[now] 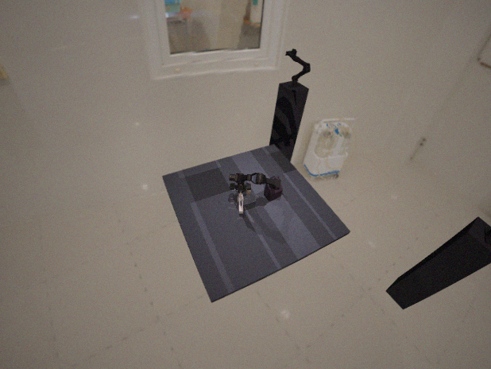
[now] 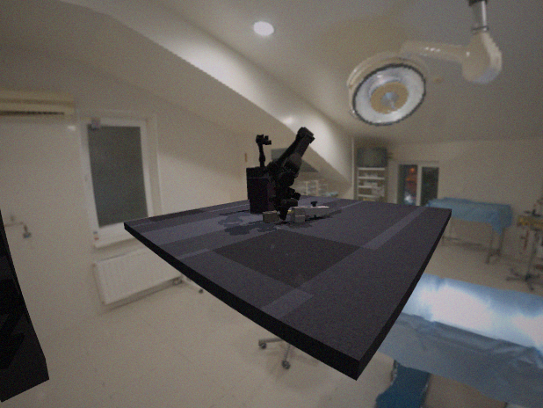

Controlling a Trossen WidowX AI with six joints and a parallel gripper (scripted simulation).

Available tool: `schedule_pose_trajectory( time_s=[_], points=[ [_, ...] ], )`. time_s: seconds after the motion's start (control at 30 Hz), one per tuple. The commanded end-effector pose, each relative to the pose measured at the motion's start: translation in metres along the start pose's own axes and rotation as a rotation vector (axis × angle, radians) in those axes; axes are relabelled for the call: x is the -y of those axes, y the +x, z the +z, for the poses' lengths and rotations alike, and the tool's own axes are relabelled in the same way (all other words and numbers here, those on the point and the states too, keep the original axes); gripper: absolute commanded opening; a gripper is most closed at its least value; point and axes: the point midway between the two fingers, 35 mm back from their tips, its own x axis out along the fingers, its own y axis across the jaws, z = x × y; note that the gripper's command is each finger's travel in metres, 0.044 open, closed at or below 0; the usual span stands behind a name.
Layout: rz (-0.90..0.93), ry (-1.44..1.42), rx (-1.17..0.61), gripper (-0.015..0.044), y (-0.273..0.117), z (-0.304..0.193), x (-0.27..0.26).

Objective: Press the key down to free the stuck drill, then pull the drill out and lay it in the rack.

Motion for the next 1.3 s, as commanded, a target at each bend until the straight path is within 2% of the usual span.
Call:
schedule_pose_trajectory(
  time_s=[0.0,0.07,0.7,1.27],
  points=[
    [0.0,0.0,0.0,0.0013,0.0,0.0,0.0],
    [0.0,0.0,0.0,0.0,0.0,0.0,0.0],
    [0.002,0.002,0.003,0.0,-0.004,0.0,-0.002],
    [0.001,0.002,0.002,0.0,-0.004,-0.02,-0.002]
  ],
)
